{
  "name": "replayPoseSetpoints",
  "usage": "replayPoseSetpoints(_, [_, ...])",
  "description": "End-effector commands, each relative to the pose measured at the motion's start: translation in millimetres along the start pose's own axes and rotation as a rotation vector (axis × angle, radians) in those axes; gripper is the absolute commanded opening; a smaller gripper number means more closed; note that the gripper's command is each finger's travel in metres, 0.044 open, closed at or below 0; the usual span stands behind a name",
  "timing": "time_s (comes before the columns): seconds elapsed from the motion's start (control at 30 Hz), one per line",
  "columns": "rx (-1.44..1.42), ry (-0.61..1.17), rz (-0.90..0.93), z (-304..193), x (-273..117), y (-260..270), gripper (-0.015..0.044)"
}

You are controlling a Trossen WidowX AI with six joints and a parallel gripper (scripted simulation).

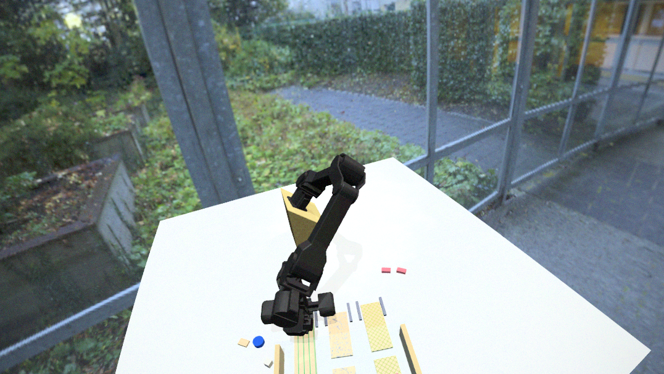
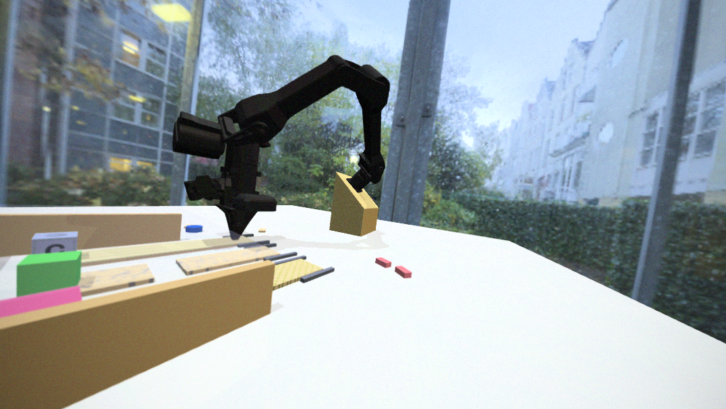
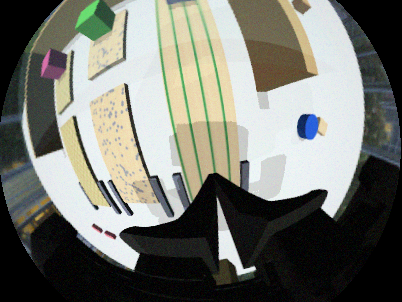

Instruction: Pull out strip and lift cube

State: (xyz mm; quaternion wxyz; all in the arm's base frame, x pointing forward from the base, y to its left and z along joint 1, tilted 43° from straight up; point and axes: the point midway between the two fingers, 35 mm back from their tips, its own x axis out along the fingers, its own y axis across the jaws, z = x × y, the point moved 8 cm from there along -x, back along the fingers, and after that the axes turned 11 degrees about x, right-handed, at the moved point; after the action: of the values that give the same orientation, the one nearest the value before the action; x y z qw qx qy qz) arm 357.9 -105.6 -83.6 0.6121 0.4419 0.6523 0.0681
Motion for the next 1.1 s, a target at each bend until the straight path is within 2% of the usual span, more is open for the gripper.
replayPoseSetpoints(0.0, [0.004,0.0,0.004,0,1,0,0.0])
replayPoseSetpoints(1.07, [0.005,0.001,0.004,-14,3,-4,0.0])
